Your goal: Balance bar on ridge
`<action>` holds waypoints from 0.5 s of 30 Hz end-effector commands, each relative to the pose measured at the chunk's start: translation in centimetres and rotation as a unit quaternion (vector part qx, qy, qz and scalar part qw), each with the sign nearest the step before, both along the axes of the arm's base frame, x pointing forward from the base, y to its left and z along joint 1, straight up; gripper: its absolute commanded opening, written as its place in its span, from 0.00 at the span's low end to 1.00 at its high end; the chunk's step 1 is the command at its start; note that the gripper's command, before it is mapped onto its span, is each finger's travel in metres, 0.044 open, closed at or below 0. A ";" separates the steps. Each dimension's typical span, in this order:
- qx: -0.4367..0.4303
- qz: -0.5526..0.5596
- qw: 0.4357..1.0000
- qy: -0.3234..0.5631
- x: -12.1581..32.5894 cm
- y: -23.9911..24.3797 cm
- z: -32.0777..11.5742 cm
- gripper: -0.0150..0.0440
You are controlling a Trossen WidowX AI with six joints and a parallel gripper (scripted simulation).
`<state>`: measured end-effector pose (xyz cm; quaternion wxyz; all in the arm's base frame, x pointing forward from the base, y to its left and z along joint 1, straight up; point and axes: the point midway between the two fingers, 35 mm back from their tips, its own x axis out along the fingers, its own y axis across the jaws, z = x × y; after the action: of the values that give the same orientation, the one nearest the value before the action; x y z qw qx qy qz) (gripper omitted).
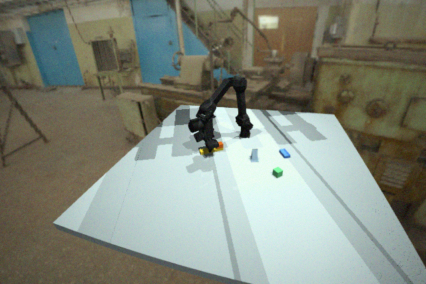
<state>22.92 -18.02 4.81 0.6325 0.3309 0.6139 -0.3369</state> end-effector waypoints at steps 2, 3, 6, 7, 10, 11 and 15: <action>0.000 0.000 1.000 0.000 0.0 0.0 0.0 0.42; 0.000 0.000 1.000 0.000 0.0 0.0 0.0 0.41; 0.000 0.000 1.000 0.000 0.0 0.0 0.2 0.31; 0.000 0.000 1.000 0.000 0.1 0.0 0.4 0.26; 0.000 0.000 1.000 0.000 0.2 -0.1 1.1 0.25; 0.000 0.000 1.000 0.000 0.2 -0.2 1.4 0.25; 0.000 0.001 1.000 -0.001 0.3 -0.2 2.4 0.25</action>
<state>23.01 -18.07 6.09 0.6295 0.3320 0.6170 -0.3359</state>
